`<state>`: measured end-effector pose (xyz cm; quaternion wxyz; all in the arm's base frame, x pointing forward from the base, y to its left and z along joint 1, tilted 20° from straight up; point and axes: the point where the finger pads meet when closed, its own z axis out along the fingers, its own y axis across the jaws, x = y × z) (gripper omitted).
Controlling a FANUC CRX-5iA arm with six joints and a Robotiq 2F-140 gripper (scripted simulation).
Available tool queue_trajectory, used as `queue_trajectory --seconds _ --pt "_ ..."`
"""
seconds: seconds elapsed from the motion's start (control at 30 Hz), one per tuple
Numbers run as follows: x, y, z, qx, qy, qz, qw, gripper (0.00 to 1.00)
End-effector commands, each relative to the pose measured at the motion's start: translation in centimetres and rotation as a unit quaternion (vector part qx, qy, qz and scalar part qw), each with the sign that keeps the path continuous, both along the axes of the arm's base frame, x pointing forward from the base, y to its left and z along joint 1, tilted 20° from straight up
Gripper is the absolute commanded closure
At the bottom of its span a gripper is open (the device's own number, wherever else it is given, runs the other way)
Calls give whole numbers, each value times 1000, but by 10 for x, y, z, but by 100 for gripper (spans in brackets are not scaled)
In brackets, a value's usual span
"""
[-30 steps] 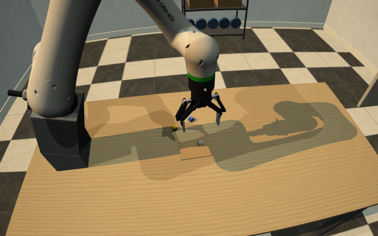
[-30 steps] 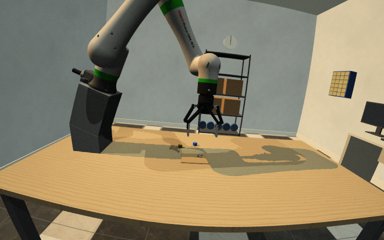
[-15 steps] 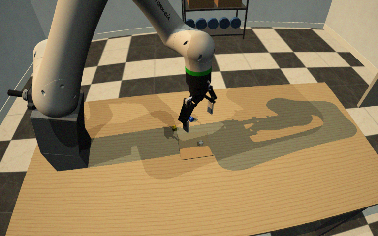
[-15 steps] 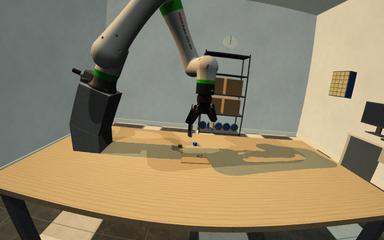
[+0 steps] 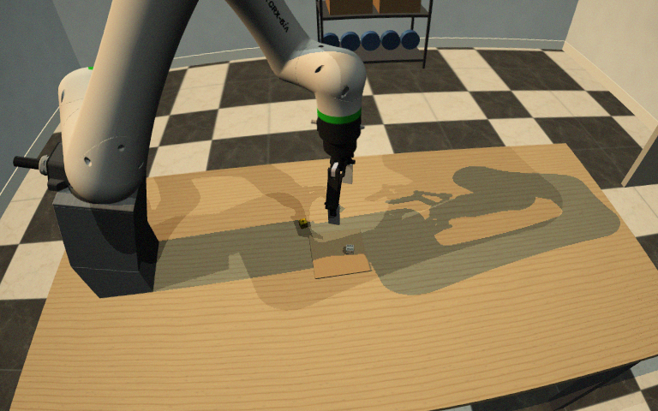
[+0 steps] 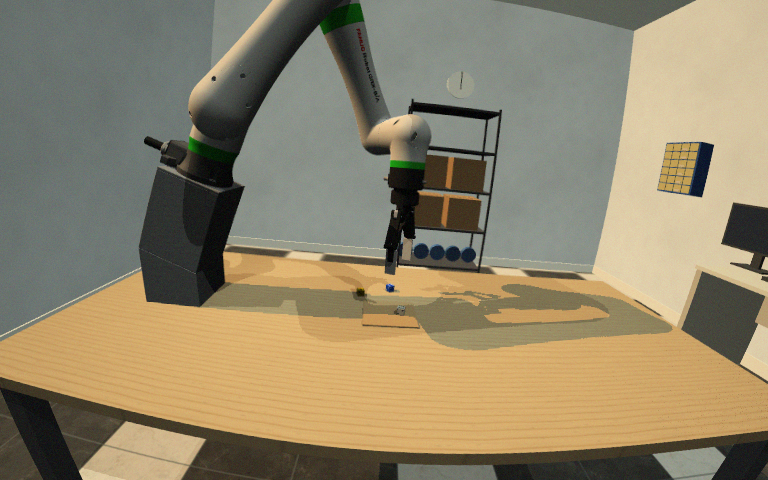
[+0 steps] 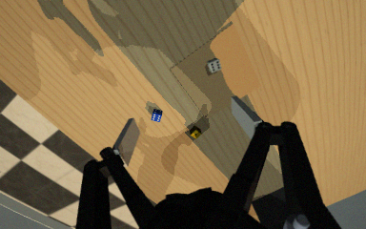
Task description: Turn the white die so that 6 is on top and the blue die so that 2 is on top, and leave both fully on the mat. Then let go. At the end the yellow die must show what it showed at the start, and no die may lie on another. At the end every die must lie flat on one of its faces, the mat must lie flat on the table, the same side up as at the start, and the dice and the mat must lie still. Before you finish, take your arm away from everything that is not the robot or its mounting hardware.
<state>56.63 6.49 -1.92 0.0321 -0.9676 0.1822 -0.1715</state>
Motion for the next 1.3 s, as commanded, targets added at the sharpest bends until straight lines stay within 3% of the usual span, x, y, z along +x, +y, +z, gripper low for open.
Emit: queue_trajectory --seconds 0.0,0.17,0.23,0.4,0.57,0.63,0.73,0.83,0.93,0.97,1.27 --pt "-2 11 -1 -23 4 83 996 0" --pt "-3 19 -3 -42 3 135 990 0" --pt "-5 29 -4 -66 2 202 977 0" --pt "-7 40 -6 -92 1 274 957 0" --pt "-10 53 -7 -121 0 356 927 0" --pt "-12 61 -9 -139 -1 404 904 0" --pt "-13 62 -9 -142 -1 414 899 0" --pt "-15 69 -10 -158 -2 457 875 0" --pt "-15 71 -10 -160 -3 464 871 0" --pt "-15 71 -10 -160 -3 464 871 79" --pt "-15 71 -10 -160 -3 464 871 79"
